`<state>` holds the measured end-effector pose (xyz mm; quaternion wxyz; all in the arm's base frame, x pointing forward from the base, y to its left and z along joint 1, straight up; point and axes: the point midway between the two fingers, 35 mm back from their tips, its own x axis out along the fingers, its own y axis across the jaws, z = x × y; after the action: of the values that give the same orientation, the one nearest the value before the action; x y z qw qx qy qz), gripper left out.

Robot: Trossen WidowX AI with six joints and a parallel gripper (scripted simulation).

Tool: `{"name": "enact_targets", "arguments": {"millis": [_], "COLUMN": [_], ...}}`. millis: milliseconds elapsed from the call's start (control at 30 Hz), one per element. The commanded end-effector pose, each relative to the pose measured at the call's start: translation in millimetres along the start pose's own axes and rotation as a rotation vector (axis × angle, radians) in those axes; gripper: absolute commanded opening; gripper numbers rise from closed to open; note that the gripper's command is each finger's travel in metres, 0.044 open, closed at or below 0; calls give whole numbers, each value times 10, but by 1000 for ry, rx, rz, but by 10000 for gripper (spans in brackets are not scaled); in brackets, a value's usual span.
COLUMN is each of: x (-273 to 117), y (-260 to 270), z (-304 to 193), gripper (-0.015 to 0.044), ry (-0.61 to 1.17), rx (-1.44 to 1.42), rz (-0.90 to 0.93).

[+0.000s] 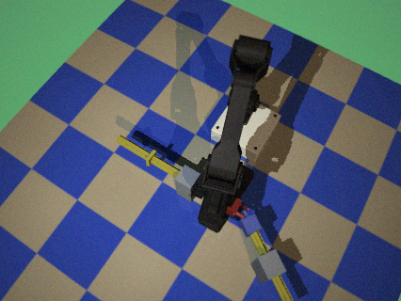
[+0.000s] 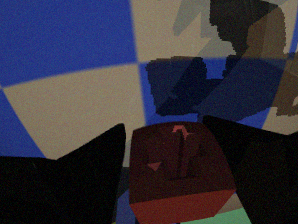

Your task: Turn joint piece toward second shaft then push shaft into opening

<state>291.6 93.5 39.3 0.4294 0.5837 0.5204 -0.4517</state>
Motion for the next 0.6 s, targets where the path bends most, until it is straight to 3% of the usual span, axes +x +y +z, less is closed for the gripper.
{"name": "enact_targets", "arguments": {"millis": [0,100,567], "x": [0,0,-16], "y": [0,0,-3], "z": [2,2,-6], "gripper": [383,440,440], "ry": [-1,-1,-48], "rx": [2,2,5], "rz": [0,0,-9]}}
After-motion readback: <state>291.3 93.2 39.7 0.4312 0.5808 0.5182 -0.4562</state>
